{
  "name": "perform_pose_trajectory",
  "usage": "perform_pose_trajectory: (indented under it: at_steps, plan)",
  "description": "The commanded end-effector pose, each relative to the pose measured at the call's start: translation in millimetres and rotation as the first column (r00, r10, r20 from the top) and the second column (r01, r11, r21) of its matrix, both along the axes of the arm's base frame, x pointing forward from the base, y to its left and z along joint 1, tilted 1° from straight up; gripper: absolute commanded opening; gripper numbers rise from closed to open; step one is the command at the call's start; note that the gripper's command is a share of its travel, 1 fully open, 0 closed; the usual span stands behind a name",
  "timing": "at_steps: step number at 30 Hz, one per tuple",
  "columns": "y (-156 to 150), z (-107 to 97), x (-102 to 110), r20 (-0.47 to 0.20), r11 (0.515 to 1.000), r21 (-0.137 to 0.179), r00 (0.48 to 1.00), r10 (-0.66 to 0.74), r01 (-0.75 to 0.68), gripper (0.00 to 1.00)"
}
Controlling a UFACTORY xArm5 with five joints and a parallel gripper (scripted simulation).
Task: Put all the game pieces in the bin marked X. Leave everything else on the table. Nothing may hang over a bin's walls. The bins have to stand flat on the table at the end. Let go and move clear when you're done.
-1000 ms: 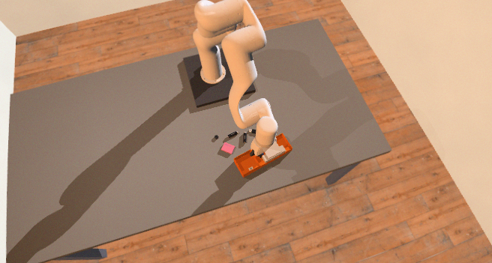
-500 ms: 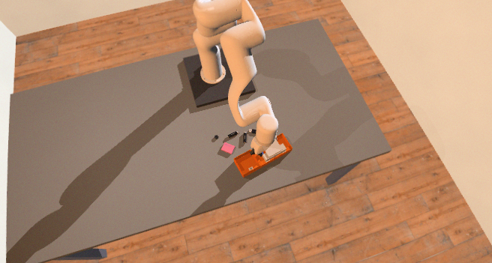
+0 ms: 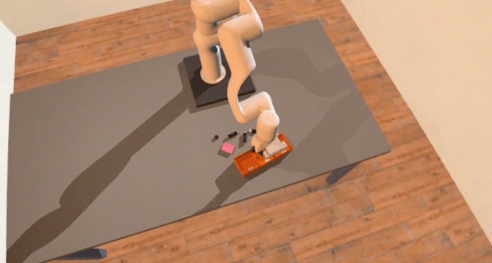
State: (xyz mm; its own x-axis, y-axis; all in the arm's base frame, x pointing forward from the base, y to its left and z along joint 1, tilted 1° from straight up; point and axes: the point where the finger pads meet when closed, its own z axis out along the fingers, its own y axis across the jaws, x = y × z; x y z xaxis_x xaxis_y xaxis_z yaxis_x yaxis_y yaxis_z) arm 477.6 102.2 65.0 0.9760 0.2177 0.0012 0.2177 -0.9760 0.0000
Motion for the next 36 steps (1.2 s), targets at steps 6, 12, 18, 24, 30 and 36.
perform_pose_trajectory:
  at_steps: [6,12,18,24,30,36]
  plan:
    - [0.1,11.8,-0.2,0.0,1.0,0.0,1.0,0.0,0.0,1.0]
    - [0.3,27.8,-0.3,0.0,1.0,0.0,1.0,0.0,0.0,1.0]
    - [0.6,51.9,-0.3,0.0,1.0,0.0,1.0,0.0,0.0,1.0]
    - [0.9,71.9,-0.4,0.0,1.0,0.0,1.0,0.0,0.0,1.0]
    - [1.1,91.9,-0.4,0.0,1.0,0.0,1.0,0.0,0.0,1.0]
    - [1.4,115.9,-0.5,0.0,1.0,0.0,1.0,0.0,0.0,1.0]
